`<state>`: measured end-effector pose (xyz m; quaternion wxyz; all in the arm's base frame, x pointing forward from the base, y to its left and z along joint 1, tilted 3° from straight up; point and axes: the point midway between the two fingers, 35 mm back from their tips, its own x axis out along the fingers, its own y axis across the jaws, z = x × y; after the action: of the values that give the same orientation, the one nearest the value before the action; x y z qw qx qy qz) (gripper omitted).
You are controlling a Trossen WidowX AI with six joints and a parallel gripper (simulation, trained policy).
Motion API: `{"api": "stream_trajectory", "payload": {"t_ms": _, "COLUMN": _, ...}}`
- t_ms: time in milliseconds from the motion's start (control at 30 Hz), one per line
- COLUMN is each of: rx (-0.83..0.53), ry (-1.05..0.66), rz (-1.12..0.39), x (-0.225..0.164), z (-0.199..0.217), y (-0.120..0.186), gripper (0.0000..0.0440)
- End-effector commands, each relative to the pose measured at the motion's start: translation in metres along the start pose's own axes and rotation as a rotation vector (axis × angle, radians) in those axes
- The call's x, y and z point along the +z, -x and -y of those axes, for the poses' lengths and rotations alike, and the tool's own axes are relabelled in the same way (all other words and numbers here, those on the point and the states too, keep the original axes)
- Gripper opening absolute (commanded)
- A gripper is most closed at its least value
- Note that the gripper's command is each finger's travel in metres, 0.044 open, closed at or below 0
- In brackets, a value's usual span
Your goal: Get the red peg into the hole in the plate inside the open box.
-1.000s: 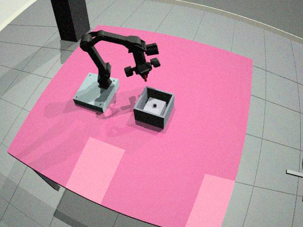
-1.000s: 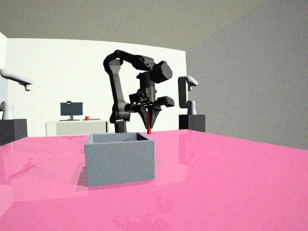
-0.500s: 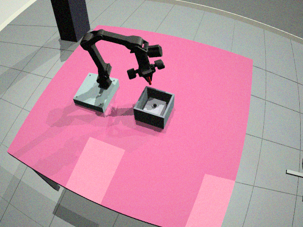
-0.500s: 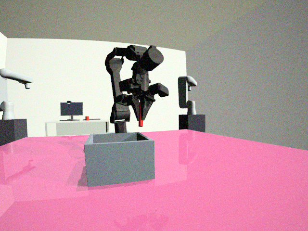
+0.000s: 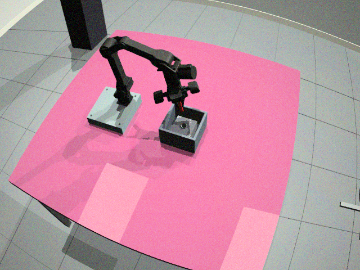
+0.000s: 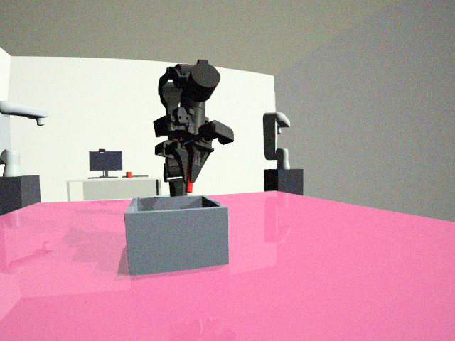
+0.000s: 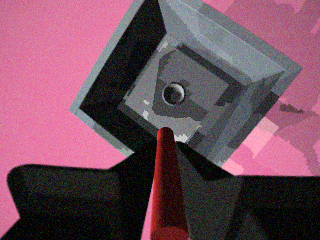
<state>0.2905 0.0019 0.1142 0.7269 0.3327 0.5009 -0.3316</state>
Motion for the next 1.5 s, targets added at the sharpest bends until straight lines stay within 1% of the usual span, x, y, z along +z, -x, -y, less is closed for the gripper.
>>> {"api": "stream_trajectory", "payload": {"t_ms": 0, "rx": 0.005, "ry": -0.021, "rz": 0.003, "x": 0.014, "z": -0.001, "y": -0.006, "gripper": 0.0002}}
{"api": "stream_trajectory", "payload": {"t_ms": 300, "rx": -0.005, "ry": -0.058, "rz": -0.019, "x": 0.030, "z": 0.001, "y": -0.024, "gripper": 0.0011}}
{"api": "stream_trajectory", "payload": {"t_ms": 667, "rx": -0.049, "ry": -0.057, "rz": -0.068, "x": 0.032, "z": 0.005, "y": -0.054, "gripper": 0.0014}}
{"api": "stream_trajectory", "payload": {"t_ms": 733, "rx": -0.060, "ry": -0.049, "rz": -0.075, "x": 0.032, "z": 0.007, "y": -0.060, "gripper": 0.0041}}
{"api": "stream_trajectory", "payload": {"t_ms": 867, "rx": -0.077, "ry": -0.028, "rz": -0.085, "x": 0.033, "z": 0.008, "y": -0.067, "gripper": 0.0134}}
{"api": "stream_trajectory", "payload": {"t_ms": 900, "rx": -0.084, "ry": -0.021, "rz": -0.088, "x": 0.034, "z": 0.009, "y": -0.069, "gripper": 0.0152}}
{"api": "stream_trajectory", "payload": {"t_ms": 933, "rx": -0.094, "ry": -0.011, "rz": -0.093, "x": 0.034, "z": 0.010, "y": -0.070, "gripper": 0.0158}}
{"api": "stream_trajectory", "payload": {"t_ms": 1067, "rx": -0.105, "ry": -0.003, "rz": -0.098, "x": 0.038, "z": 0.007, "y": -0.072, "gripper": 0.0161}}
{"api": "stream_trajectory", "payload": {"t_ms": 1133, "rx": -0.099, "ry": 0.004, "rz": -0.094, "x": 0.043, "z": 0.003, "y": -0.073, "gripper": 0.0186}}
{"api": "stream_trajectory", "payload": {"t_ms": 1467, "rx": -0.083, "ry": 0.038, "rz": -0.072, "x": 0.069, "z": -0.012, "y": -0.074, "gripper": 0.0409}}
